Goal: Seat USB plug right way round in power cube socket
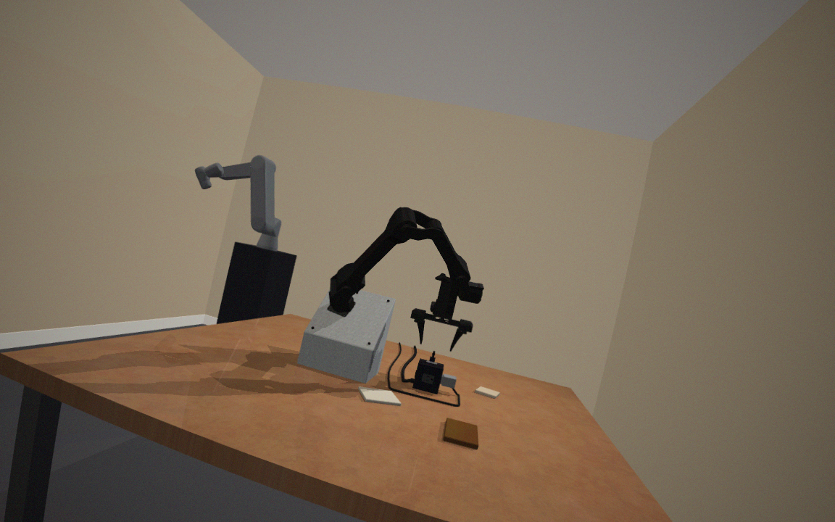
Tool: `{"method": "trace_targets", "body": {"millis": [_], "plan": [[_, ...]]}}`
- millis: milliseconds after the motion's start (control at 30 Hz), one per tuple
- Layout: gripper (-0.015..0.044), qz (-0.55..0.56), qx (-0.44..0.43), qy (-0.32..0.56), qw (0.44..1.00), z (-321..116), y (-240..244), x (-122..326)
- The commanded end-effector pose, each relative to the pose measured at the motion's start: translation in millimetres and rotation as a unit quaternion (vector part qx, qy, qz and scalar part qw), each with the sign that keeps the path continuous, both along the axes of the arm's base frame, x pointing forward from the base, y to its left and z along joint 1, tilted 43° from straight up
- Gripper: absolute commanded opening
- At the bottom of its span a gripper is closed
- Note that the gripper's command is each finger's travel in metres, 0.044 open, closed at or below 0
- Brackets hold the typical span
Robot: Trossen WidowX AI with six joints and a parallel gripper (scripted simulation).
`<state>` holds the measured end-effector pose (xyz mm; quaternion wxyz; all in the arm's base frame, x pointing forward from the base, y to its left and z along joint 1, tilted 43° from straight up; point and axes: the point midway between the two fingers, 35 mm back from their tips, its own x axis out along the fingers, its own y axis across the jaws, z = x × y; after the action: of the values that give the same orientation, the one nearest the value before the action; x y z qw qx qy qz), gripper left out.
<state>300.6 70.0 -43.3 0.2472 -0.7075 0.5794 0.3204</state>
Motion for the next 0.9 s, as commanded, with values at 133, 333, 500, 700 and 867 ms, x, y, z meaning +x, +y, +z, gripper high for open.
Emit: {"method": "trace_targets", "body": {"millis": [133, 333, 500, 700, 867], "plan": [[0.044, 0.003, -0.004, 0.004, 1.0, -7, -6, 0], [0.044, 0.003, -0.004, 0.003, 1.0, -11, -10, 1], [0.044, 0.003, -0.004, 0.003, 1.0, -14, -13, 1], [0.0361, 0.0, -0.001, 0.001, 1.0, -13, -12, 2], [0.023, 0.0, -0.001, 0.001, 1.0, -13, -12, 2]]}}
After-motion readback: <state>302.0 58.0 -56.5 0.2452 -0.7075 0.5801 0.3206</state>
